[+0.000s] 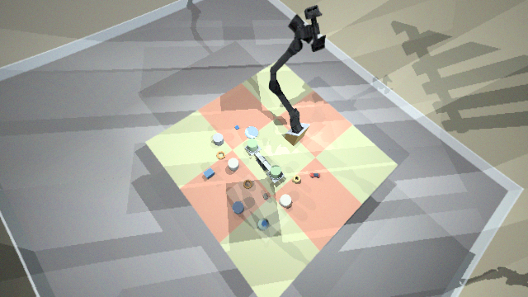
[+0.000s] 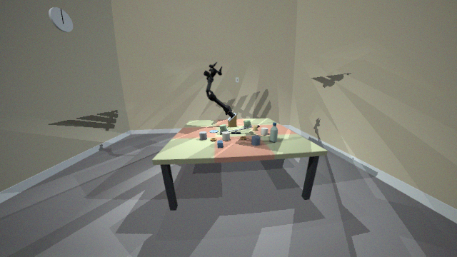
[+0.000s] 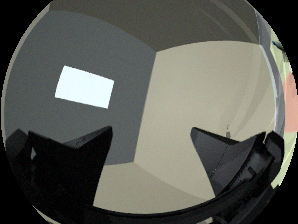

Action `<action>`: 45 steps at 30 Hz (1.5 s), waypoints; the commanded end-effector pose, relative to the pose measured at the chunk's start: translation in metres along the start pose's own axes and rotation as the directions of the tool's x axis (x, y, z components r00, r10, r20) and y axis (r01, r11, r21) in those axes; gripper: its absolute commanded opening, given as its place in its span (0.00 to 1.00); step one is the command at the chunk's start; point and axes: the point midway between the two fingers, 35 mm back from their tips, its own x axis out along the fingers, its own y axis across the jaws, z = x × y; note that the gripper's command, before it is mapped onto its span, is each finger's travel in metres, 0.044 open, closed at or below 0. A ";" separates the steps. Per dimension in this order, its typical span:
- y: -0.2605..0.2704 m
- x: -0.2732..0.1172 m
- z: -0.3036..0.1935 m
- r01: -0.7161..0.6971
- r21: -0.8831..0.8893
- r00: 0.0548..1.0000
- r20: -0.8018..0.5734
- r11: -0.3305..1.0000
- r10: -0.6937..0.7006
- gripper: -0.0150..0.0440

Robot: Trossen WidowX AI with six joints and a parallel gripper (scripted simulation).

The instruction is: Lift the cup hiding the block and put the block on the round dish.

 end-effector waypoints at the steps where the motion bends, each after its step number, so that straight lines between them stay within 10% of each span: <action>1: -0.001 0.001 0.000 0.002 -0.005 1.000 0.001 1.000 -0.002 0.98; 24: -0.195 0.076 0.029 0.432 -0.498 0.901 0.272 0.752 -0.338 1.00; 45: -0.372 0.055 0.139 0.800 -0.573 0.552 0.589 0.176 -0.591 1.00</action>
